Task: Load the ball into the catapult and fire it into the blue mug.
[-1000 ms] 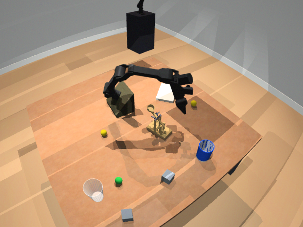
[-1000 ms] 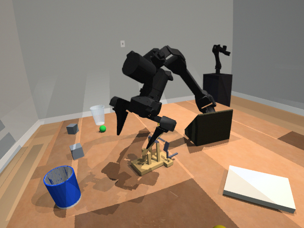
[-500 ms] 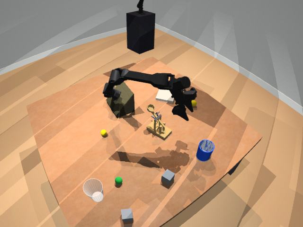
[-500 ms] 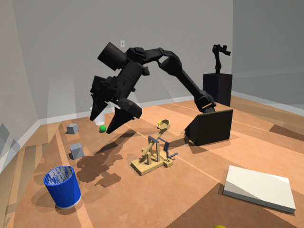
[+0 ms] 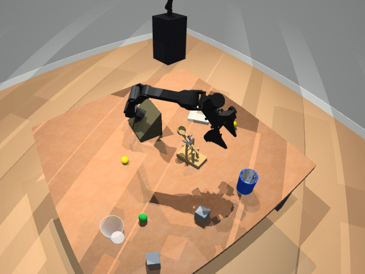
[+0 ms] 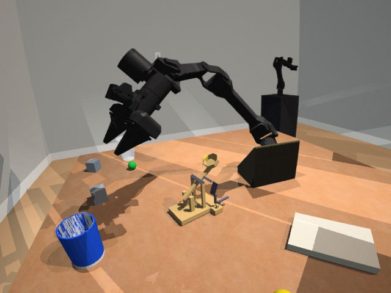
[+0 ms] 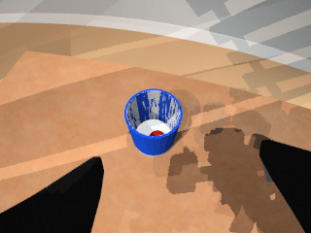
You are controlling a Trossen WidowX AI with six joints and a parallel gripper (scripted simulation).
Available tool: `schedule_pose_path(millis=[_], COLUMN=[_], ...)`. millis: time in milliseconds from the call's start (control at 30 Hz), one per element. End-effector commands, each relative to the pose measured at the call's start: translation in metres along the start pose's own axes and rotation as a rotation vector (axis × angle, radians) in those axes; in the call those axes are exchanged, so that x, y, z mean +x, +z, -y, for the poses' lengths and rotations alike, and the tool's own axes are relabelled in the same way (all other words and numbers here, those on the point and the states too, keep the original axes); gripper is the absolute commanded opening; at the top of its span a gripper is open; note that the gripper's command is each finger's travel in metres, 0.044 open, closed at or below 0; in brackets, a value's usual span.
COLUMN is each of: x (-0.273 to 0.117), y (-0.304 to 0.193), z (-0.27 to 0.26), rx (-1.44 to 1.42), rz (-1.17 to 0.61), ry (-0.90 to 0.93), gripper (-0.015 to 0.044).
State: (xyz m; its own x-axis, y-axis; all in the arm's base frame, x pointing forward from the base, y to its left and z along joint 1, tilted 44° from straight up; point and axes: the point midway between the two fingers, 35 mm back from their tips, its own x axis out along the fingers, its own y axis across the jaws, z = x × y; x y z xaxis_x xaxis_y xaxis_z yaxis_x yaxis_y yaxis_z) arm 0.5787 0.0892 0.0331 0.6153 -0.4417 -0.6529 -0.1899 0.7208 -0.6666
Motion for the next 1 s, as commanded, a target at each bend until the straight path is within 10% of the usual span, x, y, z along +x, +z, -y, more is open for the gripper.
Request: schedule_pose_path(millis=[0, 967], x=[-0.0007, -0.0003], y=[0.0019, 0.0007], z=[0.0012, 0.0007], rx=[0.011, 0.004], rz=[0.007, 0.003], ry=[0.003, -0.001], gripper=[0.0440, 0.0440])
